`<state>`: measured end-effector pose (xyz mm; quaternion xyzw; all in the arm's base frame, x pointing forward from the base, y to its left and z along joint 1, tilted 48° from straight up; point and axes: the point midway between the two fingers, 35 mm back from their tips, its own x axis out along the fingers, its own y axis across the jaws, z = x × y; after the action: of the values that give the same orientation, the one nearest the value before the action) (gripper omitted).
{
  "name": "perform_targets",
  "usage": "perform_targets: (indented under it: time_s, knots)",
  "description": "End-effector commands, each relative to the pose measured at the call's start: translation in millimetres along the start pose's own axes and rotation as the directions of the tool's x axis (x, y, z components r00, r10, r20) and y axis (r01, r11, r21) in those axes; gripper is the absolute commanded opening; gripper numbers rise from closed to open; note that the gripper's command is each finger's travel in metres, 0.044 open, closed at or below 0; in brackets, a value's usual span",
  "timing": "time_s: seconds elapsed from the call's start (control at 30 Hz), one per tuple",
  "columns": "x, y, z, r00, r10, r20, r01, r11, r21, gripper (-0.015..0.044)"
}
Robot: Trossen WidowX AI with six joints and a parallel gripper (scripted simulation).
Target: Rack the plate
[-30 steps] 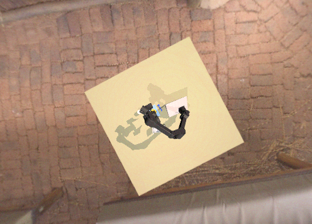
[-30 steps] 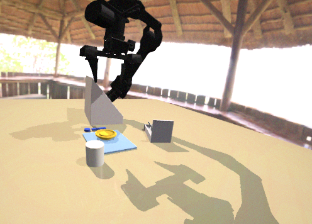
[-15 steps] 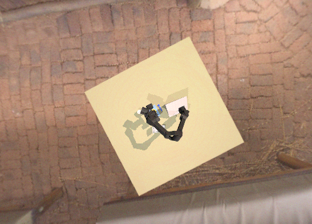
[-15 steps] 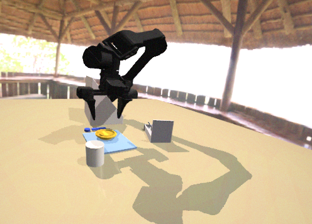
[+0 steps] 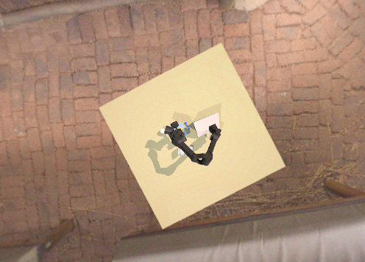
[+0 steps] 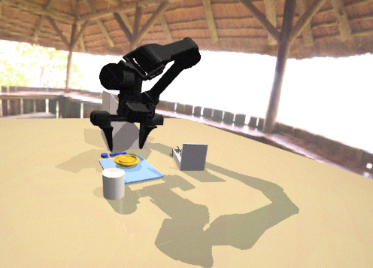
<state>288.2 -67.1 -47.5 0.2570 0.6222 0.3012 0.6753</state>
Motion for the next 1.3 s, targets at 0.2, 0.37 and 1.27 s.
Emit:
perform_targets:
  time_s: [0.2,0.37,1.27]
  knots:
    - [18.1,1.4,-0.7,1.0,0.01,-0.001,-0.01,1.0,0.006,0.04]
    - [26.1,1.6,-0.5,1.0,0.011,-0.001,-0.011,1.0,0.006,0.04]
    - [41.1,2.3,-0.2,1.0,0.013,0.0,-0.013,1.0,0.006,0.0335]
